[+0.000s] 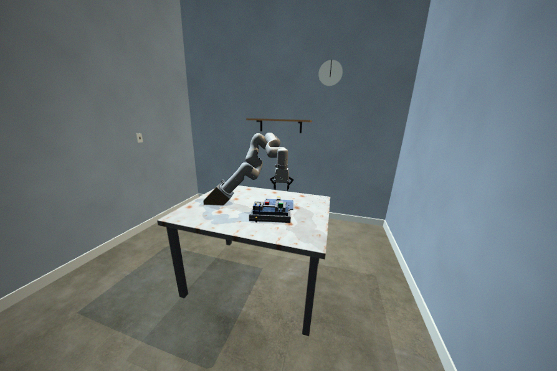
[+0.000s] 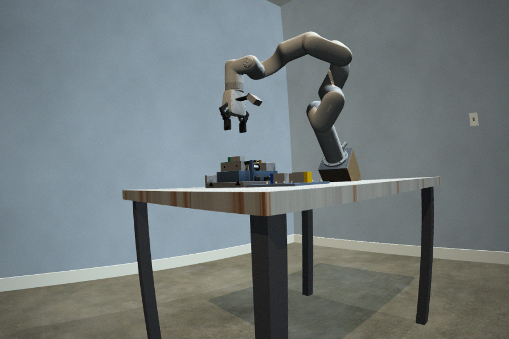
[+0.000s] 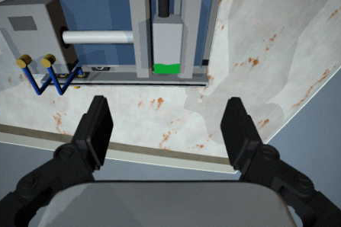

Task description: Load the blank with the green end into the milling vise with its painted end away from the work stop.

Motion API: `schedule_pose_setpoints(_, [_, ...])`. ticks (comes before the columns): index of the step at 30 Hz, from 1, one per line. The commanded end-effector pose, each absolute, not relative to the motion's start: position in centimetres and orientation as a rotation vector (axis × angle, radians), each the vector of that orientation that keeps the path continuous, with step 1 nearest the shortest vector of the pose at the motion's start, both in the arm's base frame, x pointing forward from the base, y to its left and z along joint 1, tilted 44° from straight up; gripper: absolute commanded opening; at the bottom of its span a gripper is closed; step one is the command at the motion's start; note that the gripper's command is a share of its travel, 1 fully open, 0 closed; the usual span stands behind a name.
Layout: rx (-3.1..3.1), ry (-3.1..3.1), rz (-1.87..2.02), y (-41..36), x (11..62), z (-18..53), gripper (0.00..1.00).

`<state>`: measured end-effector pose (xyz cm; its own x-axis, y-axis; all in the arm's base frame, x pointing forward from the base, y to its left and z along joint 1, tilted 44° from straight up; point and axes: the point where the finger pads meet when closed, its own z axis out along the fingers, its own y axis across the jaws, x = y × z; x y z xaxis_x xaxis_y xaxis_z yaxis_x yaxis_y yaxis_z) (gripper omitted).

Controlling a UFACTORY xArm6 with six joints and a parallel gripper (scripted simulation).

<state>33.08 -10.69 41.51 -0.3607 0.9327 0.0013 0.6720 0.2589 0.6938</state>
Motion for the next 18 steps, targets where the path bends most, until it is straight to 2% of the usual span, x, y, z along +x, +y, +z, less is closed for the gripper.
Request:
schedule_pose_setpoints(1, [1.455,2.123,0.857,-10.72,33.09,41.65,1.00])
schedule_pose_setpoints(18, [1.455,2.123,0.857,-10.65,33.26,41.47,1.00])
